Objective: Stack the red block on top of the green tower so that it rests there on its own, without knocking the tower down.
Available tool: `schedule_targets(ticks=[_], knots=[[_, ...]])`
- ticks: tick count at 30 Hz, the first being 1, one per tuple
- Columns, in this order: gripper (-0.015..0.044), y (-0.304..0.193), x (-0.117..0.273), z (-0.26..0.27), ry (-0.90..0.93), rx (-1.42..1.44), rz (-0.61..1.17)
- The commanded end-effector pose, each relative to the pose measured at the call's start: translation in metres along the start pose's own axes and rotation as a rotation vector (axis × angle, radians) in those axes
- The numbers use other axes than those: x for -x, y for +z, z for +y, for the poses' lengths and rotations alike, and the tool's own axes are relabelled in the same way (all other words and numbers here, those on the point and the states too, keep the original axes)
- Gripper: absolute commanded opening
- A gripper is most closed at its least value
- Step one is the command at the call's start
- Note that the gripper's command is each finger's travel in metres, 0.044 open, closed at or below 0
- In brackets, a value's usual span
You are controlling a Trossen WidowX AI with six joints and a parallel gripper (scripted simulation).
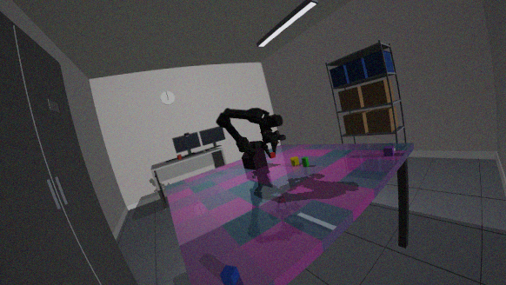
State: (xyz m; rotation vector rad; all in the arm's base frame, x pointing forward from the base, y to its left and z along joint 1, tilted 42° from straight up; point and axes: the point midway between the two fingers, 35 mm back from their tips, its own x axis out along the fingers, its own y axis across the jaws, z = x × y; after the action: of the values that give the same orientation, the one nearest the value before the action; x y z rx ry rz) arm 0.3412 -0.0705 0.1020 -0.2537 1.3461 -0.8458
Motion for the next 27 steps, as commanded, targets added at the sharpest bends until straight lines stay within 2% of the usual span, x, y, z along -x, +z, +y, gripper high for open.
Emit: schedule_targets(ticks=[1,27], knots=[[0.0000,0.003,0.000,0.023,0.004,0.009,0.010],[0.0000,0.002,0.001,0.165,0.012,0.019,0.015]])
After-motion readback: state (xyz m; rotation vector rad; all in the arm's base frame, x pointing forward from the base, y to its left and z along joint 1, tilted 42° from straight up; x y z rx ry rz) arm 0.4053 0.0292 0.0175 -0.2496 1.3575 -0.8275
